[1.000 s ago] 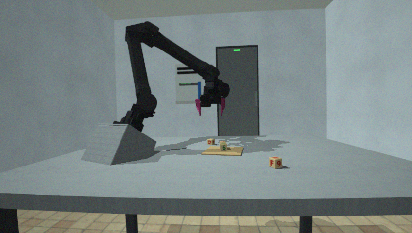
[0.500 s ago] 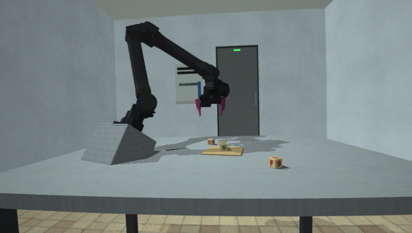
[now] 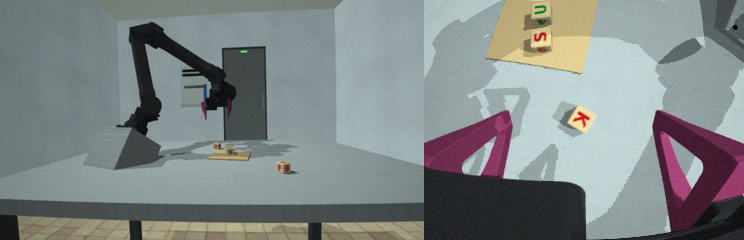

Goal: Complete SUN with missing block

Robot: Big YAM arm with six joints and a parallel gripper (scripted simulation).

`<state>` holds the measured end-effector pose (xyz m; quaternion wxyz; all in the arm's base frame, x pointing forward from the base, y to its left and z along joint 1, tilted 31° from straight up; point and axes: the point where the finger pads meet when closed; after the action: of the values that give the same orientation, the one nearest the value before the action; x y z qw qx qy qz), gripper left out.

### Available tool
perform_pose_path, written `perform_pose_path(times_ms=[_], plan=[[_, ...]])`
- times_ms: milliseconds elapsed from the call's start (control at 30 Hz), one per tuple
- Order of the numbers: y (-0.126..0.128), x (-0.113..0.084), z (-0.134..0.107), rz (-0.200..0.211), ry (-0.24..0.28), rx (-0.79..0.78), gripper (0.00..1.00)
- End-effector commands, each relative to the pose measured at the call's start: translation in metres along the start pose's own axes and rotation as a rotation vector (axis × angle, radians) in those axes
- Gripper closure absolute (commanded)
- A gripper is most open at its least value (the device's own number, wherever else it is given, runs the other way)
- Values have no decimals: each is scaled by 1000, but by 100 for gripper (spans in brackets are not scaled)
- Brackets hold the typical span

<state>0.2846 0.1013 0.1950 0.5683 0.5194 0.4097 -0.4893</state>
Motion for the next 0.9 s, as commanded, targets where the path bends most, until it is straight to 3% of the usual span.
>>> perform_pose_path(times_ms=[0, 167, 233, 300, 433, 533, 633, 700, 767, 867], plan=[[12, -15, -4, 33, 15, 15, 0], [12, -15, -4, 33, 15, 15, 0], [16, -6, 3, 25, 10, 17, 0], [17, 14, 18, -1, 0, 12, 0], [45, 46, 69, 1, 0, 14, 0], [45, 46, 69, 1, 0, 14, 0], [54, 55, 90, 9, -2, 15, 0], [55, 55, 91, 10, -1, 15, 0], [55, 45, 83, 40, 7, -8, 0], [53, 48, 83, 22, 4, -11, 0]])
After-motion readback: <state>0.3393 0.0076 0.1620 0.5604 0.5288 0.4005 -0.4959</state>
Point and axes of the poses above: the point where the finger pads meet when closed, its own x axis out along the fingers, its own y axis across the jaws, z = x × y, and after that the axes turned 2 degrees about -x, right-handed
